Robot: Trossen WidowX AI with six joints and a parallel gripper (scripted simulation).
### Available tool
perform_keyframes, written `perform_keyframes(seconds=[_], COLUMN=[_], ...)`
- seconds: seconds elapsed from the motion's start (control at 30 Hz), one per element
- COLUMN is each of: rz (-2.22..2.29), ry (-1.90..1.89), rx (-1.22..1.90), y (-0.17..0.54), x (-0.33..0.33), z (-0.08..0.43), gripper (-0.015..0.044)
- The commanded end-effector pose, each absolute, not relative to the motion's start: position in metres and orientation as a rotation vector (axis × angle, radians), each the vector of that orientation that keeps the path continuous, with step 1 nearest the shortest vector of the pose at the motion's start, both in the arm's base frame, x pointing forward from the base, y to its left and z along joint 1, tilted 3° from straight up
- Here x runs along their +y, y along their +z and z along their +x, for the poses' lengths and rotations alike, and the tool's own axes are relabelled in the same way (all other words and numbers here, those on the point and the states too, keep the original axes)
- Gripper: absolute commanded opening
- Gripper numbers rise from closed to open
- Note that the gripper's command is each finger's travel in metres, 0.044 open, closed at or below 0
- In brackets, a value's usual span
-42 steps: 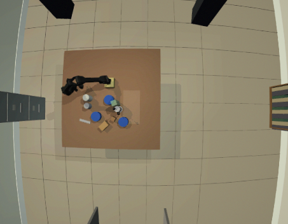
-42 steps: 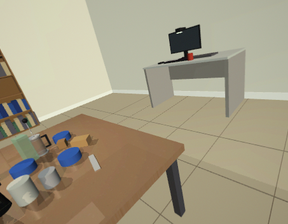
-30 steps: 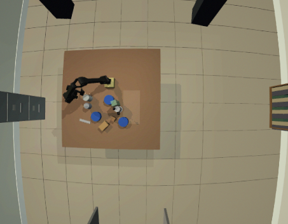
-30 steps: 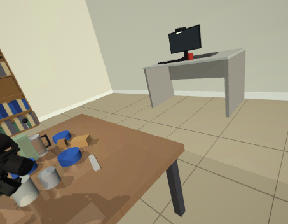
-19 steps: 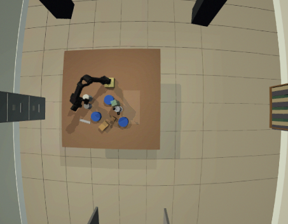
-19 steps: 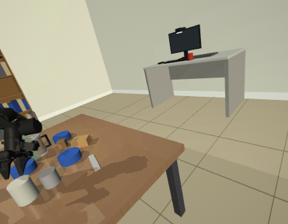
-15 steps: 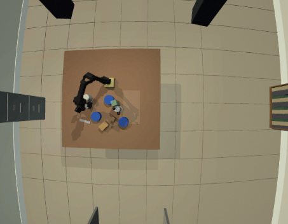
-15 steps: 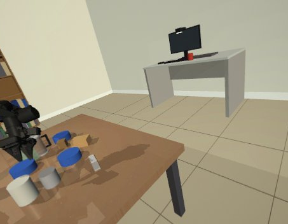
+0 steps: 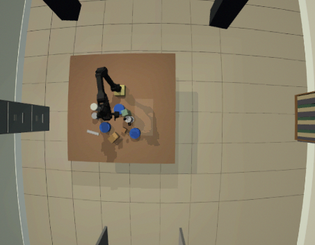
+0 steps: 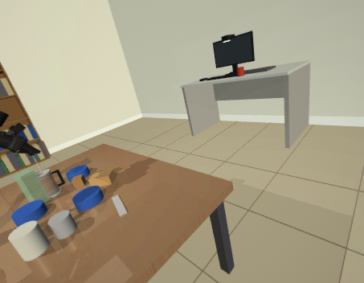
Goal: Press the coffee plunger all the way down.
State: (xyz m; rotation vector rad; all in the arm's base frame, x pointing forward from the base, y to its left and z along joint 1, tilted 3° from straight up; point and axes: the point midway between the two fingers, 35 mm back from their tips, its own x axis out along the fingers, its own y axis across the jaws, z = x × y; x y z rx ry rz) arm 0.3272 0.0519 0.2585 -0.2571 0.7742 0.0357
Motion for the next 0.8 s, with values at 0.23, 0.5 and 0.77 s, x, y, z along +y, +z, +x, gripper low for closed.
perform_keyframes(seconds=[0.23,0.5,0.77], rz=[-0.166,-0.165,-0.165], ry=[0.481,0.477,0.479], rx=[0.472,0.472,0.472], y=[0.308,0.255,0.248], x=[0.16,0.157,0.158], z=[0.261,0.263,0.267], gripper=[0.044,0.044,0.044])
